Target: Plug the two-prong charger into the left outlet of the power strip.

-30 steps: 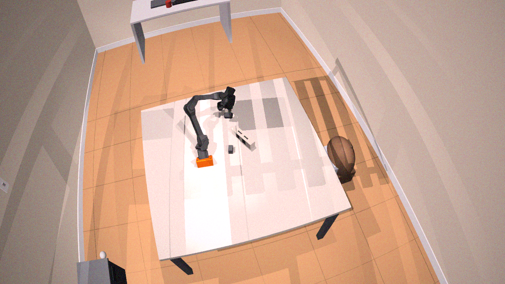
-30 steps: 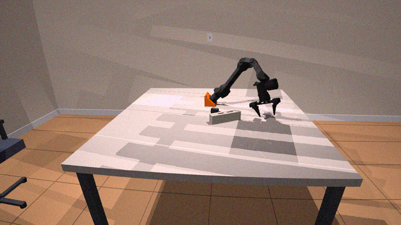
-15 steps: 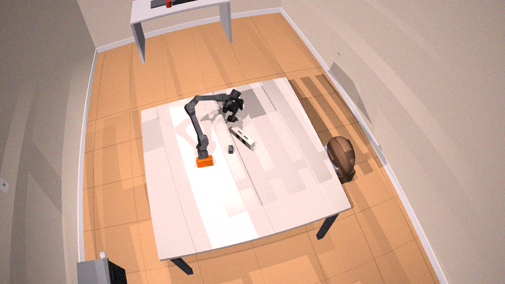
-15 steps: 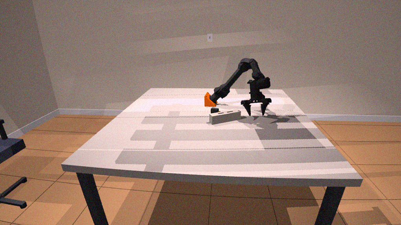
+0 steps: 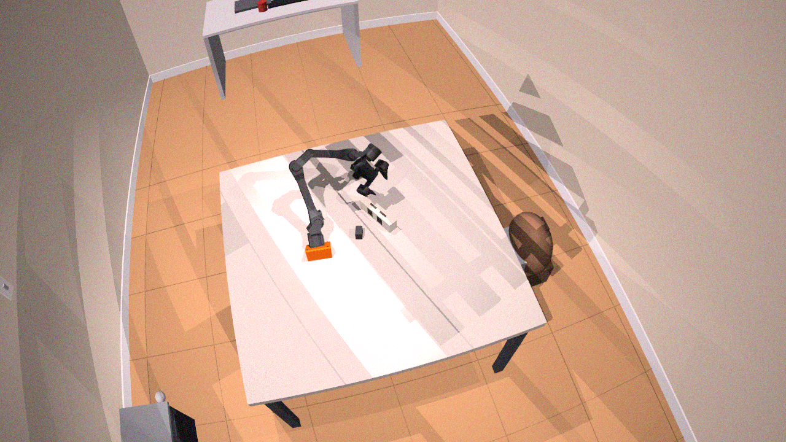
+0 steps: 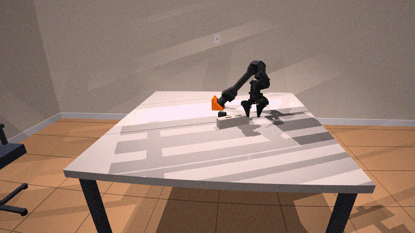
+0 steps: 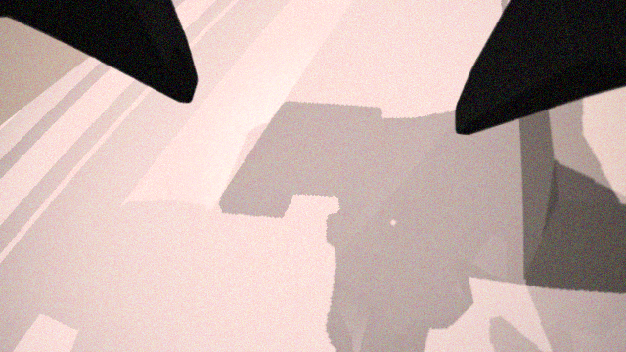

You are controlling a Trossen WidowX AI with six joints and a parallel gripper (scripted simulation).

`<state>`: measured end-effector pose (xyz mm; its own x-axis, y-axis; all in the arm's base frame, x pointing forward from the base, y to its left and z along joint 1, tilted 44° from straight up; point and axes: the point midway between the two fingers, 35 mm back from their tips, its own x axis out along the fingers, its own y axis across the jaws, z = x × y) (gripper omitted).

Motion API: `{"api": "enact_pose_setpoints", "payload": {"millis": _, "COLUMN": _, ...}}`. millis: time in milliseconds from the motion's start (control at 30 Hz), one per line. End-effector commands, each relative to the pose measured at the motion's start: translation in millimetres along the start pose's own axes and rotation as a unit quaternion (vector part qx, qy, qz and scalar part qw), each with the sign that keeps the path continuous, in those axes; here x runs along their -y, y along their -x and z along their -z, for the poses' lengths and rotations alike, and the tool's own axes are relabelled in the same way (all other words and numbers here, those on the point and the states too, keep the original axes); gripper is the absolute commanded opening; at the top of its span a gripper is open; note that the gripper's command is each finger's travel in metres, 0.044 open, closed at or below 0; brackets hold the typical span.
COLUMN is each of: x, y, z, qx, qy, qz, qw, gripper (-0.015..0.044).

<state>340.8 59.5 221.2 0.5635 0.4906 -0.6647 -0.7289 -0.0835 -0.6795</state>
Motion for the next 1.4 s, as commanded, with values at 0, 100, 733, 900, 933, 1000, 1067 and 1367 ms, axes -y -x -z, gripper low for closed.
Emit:
{"api": "enact_pose_setpoints", "payload": {"millis": 0, "x": -5, "y": 4, "z": 19, "qx": -0.024, "qy": -0.04, "qz": -0.001, "qw": 0.999, "gripper": 0.044}}
{"api": "enact_pose_setpoints", "payload": {"millis": 100, "x": -12, "y": 5, "z": 31, "qx": -0.037, "qy": -0.065, "qz": -0.008, "qw": 0.997, "gripper": 0.044}}
{"api": "enact_pose_setpoints", "payload": {"millis": 733, "x": -98, "y": 13, "z": 88, "qx": -0.057, "qy": -0.199, "qz": -0.119, "qw": 0.971, "gripper": 0.044}}
{"api": "enact_pose_setpoints", "payload": {"millis": 900, "x": -122, "y": 18, "z": 95, "qx": -0.051, "qy": -0.235, "qz": -0.146, "qw": 0.96, "gripper": 0.044}}
{"api": "enact_pose_setpoints", "payload": {"millis": 933, "x": -127, "y": 19, "z": 96, "qx": -0.049, "qy": -0.243, "qz": -0.151, "qw": 0.957, "gripper": 0.044}}
{"api": "enact_pose_setpoints", "payload": {"millis": 1000, "x": -136, "y": 21, "z": 97, "qx": -0.045, "qy": -0.257, "qz": -0.161, "qw": 0.952, "gripper": 0.044}}
{"api": "enact_pose_setpoints", "payload": {"millis": 1067, "x": -145, "y": 24, "z": 98, "qx": -0.04, "qy": -0.272, "qz": -0.17, "qw": 0.946, "gripper": 0.044}}
{"api": "enact_pose_setpoints", "payload": {"millis": 1367, "x": -181, "y": 35, "z": 97, "qx": -0.013, "qy": -0.339, "qz": -0.206, "qw": 0.918, "gripper": 0.044}}
